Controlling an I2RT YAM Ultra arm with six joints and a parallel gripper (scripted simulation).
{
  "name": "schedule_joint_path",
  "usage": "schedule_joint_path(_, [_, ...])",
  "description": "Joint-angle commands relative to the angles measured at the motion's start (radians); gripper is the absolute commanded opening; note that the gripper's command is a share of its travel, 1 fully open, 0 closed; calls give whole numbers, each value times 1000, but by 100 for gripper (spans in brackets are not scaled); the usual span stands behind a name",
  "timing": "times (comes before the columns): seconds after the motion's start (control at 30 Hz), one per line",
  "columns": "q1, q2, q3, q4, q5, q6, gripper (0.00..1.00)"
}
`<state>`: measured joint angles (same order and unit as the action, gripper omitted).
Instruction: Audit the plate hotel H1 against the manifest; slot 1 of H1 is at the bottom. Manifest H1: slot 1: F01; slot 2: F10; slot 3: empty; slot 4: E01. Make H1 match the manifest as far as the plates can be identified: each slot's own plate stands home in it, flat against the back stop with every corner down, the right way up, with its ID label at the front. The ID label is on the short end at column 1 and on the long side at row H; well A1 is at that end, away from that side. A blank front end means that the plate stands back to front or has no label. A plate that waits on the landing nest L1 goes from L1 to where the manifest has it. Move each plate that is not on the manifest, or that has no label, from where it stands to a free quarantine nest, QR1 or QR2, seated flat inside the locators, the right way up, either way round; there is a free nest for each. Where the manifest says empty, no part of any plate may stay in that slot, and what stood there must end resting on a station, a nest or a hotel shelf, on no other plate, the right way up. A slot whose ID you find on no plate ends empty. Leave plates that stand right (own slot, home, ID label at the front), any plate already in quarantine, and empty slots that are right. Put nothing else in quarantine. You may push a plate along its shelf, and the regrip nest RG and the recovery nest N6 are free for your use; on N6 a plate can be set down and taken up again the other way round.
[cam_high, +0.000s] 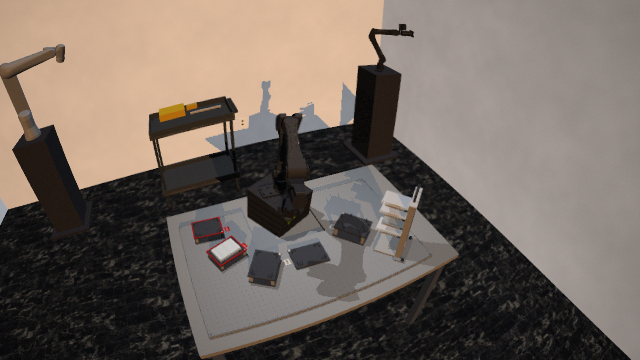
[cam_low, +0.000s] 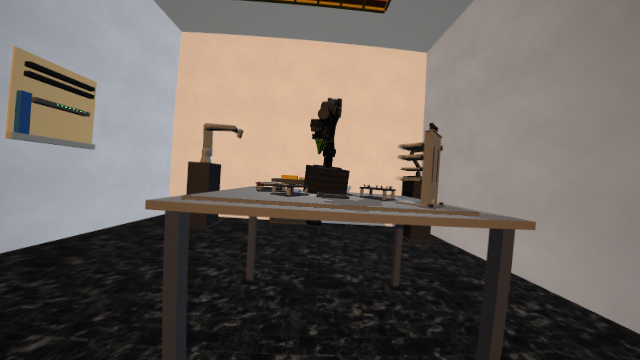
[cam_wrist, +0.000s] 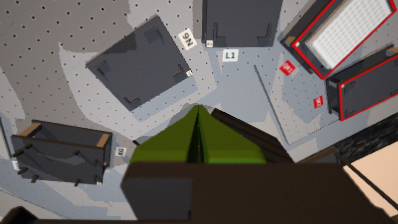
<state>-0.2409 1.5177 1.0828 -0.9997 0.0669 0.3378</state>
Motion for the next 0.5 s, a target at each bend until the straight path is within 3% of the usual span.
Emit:
schedule_joint_path(0.0, [19,-3,20,-2,-22,-86,0])
schedule_joint_path(0.47, [110,21,35,-16,-98,-303,0])
